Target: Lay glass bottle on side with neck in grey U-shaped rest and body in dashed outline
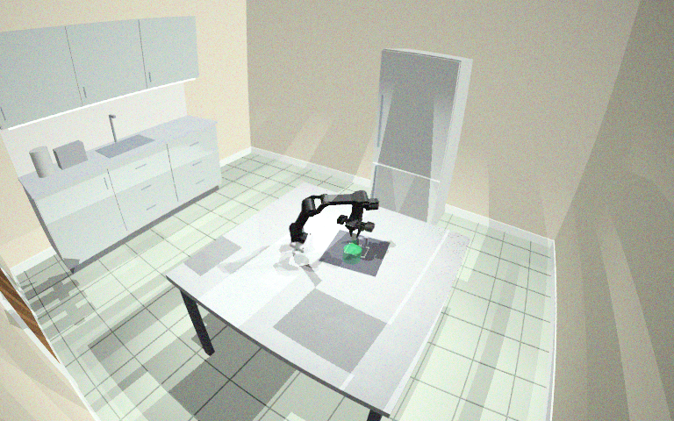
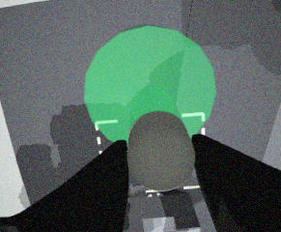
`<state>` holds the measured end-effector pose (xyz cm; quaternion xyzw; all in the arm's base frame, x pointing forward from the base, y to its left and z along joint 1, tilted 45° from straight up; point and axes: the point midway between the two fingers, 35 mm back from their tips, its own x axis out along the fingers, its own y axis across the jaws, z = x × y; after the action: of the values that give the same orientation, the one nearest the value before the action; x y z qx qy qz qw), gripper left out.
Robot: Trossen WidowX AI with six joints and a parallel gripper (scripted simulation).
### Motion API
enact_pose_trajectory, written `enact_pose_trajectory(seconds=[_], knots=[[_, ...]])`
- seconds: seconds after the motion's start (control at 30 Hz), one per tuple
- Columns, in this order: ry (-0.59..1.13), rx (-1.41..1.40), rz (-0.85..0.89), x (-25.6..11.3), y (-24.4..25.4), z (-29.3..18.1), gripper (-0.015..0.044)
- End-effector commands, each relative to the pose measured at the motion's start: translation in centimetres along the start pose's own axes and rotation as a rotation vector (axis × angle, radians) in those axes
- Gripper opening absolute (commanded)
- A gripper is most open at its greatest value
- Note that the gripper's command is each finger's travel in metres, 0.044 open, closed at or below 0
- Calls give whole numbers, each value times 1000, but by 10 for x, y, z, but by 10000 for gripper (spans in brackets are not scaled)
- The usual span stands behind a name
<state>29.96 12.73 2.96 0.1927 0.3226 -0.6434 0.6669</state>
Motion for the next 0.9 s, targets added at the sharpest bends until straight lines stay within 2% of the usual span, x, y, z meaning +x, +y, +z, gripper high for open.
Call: enact_pose_trajectory(seconds=[0.0, 0.87], knots=[[8, -1, 1, -3, -1, -9, 111], [-35, 6, -3, -5, -1, -23, 111]])
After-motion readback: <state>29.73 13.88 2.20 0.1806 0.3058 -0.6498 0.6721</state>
